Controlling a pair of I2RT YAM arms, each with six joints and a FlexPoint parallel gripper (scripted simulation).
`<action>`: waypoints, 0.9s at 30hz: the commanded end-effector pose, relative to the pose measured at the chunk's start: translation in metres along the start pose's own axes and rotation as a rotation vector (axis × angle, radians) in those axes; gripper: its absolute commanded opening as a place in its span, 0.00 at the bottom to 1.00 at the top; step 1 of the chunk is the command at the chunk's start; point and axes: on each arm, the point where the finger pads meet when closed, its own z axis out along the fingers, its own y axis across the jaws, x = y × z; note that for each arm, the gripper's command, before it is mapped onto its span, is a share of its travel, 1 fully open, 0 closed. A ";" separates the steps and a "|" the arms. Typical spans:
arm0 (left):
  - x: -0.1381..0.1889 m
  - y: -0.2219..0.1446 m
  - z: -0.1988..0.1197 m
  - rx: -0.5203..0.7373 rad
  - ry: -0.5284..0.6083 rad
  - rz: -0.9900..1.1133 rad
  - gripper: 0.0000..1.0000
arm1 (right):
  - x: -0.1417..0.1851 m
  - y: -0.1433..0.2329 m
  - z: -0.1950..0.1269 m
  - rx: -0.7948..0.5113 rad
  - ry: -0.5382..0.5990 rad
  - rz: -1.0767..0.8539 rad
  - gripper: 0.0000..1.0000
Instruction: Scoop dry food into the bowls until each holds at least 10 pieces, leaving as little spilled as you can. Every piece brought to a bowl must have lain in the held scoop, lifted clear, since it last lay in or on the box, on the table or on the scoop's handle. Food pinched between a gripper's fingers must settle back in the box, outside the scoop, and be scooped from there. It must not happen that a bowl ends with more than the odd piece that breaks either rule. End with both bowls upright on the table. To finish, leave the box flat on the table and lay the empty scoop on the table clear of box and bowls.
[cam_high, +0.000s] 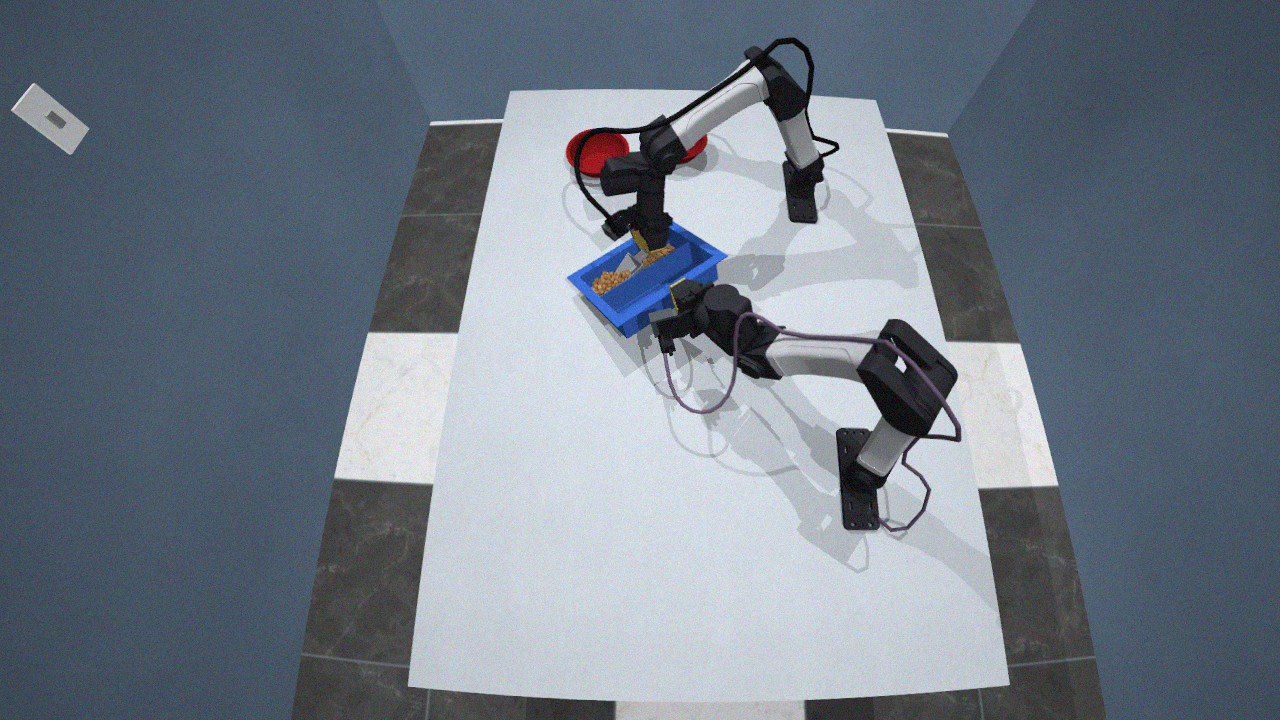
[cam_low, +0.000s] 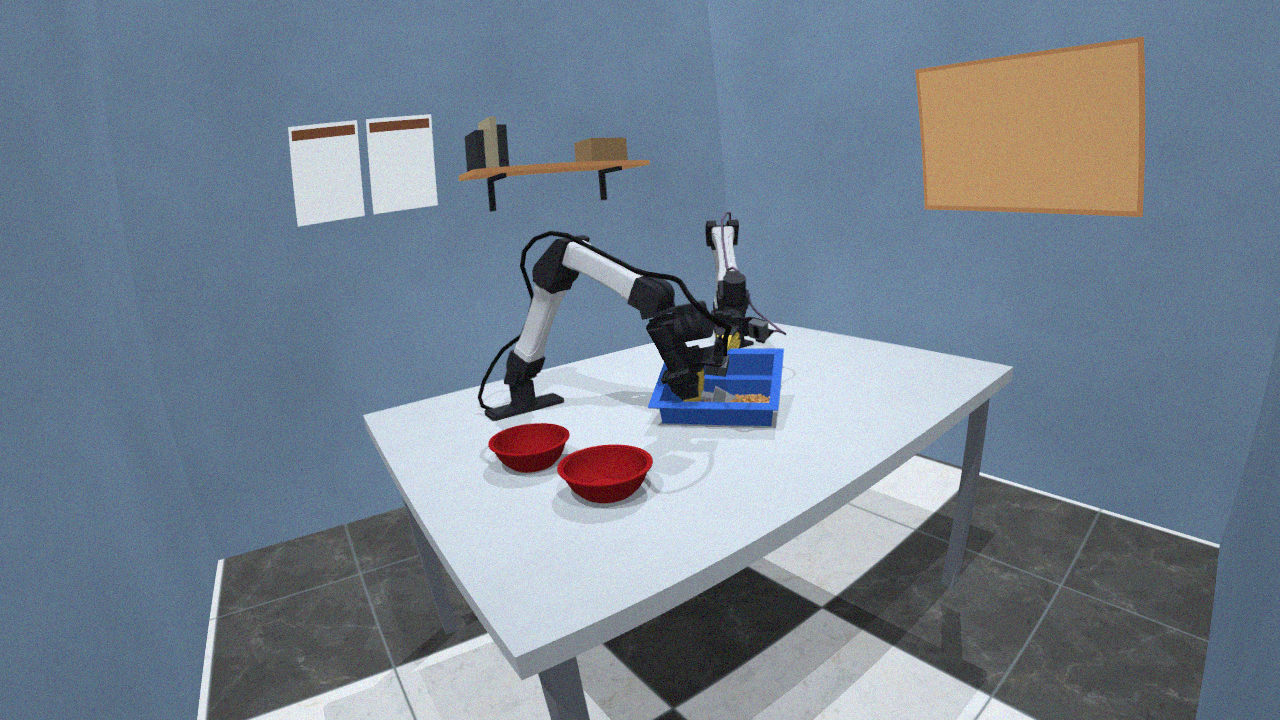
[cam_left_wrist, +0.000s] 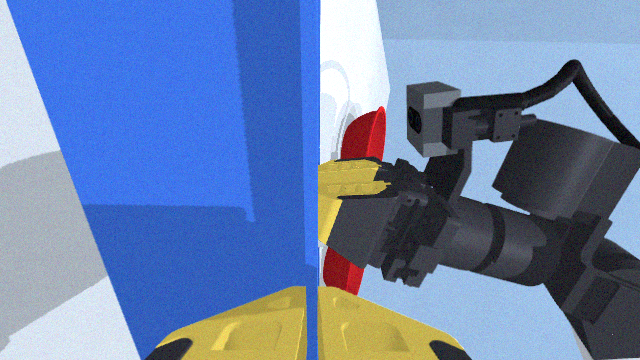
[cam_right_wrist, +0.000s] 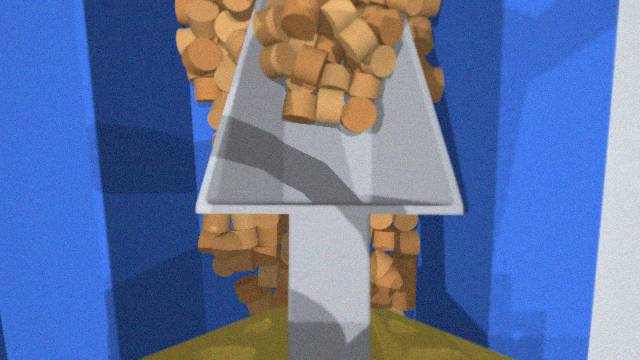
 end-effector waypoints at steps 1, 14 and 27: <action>0.008 -0.022 0.003 0.060 0.029 0.035 0.00 | -0.022 -0.015 0.007 0.030 -0.062 -0.007 0.00; 0.008 -0.022 0.003 0.060 0.029 0.035 0.00 | -0.026 0.000 -0.003 0.055 -0.149 -0.050 0.00; 0.008 -0.022 0.003 0.060 0.029 0.035 0.00 | -0.022 0.007 -0.014 0.115 -0.266 -0.096 0.00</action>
